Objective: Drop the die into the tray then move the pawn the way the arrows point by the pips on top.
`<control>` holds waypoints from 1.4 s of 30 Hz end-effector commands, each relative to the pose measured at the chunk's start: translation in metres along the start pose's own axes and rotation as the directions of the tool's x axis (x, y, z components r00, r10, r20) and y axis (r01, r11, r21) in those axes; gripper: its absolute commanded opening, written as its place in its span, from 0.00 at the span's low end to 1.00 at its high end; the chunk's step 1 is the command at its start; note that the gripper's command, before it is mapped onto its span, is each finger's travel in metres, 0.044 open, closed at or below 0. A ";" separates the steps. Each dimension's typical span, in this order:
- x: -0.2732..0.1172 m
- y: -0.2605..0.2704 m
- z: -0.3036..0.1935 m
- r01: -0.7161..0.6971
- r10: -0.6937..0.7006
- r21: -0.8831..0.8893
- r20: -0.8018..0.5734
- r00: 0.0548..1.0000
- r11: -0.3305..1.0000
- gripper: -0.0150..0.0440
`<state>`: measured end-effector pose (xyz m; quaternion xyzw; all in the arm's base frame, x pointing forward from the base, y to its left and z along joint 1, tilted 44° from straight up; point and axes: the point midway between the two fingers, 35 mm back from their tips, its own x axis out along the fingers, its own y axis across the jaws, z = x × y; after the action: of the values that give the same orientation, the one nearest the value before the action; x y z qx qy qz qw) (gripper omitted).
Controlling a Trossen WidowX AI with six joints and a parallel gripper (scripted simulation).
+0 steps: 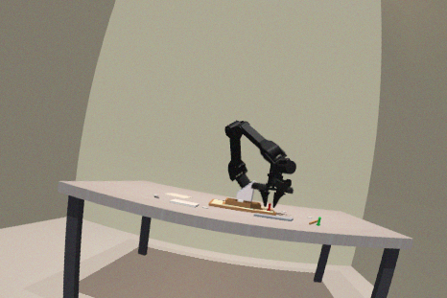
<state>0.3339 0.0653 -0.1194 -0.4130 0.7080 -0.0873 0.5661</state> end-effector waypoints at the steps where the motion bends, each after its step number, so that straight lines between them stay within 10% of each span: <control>1: 0.006 0.000 0.000 0.005 -0.005 -0.005 0.001 1.000 1.000 0.59; 18: 0.007 0.000 0.000 0.005 -0.005 -0.005 0.001 1.000 1.000 0.26; 42: -0.121 0.004 -0.001 0.000 0.000 -0.006 0.003 1.000 1.000 0.25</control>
<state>0.3346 0.1401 -0.0452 -0.4170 0.7077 -0.0838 0.5641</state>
